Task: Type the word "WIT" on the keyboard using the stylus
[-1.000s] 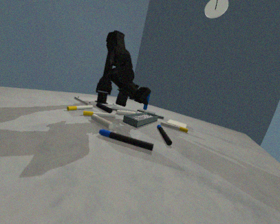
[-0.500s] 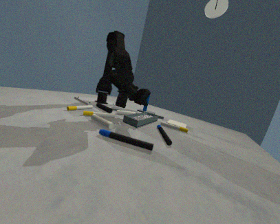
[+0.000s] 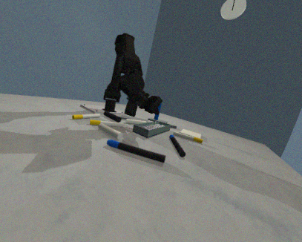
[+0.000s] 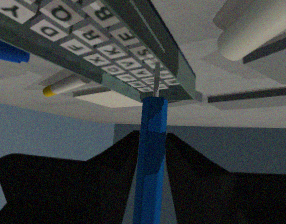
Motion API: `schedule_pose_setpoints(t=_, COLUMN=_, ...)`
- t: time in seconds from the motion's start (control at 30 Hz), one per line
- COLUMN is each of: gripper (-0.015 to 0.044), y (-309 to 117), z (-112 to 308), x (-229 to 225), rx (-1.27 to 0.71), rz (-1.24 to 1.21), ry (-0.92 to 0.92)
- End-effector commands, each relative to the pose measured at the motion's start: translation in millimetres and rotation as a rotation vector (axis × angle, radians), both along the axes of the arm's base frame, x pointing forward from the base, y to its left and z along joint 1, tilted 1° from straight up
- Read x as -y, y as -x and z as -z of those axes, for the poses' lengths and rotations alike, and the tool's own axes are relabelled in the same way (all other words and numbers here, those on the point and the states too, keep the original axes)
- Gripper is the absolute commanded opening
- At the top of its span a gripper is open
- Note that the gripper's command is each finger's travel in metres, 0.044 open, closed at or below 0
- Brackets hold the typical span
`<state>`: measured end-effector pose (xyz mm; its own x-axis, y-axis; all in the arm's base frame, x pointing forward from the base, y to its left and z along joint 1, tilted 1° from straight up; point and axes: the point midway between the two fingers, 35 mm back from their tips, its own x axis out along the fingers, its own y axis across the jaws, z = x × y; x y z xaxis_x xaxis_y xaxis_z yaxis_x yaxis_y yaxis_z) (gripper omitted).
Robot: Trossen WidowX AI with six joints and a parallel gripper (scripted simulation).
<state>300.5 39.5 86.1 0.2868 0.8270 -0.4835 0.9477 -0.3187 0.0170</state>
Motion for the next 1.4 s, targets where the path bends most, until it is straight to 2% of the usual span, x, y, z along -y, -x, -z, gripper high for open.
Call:
schedule_pose_setpoints(t=0.0, gripper=0.0081, y=-1, z=-13, x=0, rx=0.006, rz=0.0, ry=0.0)
schedule_pose_setpoints(t=0.13, gripper=0.0081, y=0, z=-34, x=0, rx=0.006, rz=0.0, ry=0.0)
schedule_pose_setpoints(t=0.3, gripper=0.0084, y=-1, z=-32, x=1, rx=0.007, rz=0.002, ry=0.002)
schedule_pose_setpoints(t=0.5, gripper=0.0044, y=-1, z=-32, x=1, rx=0.007, rz=0.002, ry=0.002)
schedule_pose_setpoints(t=0.57, gripper=0.0, y=0, z=-33, x=-1, rx=0.007, rz=0.002, ry=0.002)
schedule_pose_setpoints(t=0.83, gripper=0.0, y=5, z=-38, x=-18, rx=0.006, rz=0.0, ry=-0.004)
schedule_pose_setpoints(t=1.23, gripper=0.0, y=4, z=-18, x=-19, rx=0.005, rz=0.0, ry=-0.001)
schedule_pose_setpoints(t=1.33, gripper=0.0079, y=4, z=-16, x=-18, rx=0.005, rz=0.0, ry=-0.001)
schedule_pose_setpoints(t=1.37, gripper=0.0081, y=4, z=-16, x=-18, rx=0.005, rz=0.0, ry=-0.001)
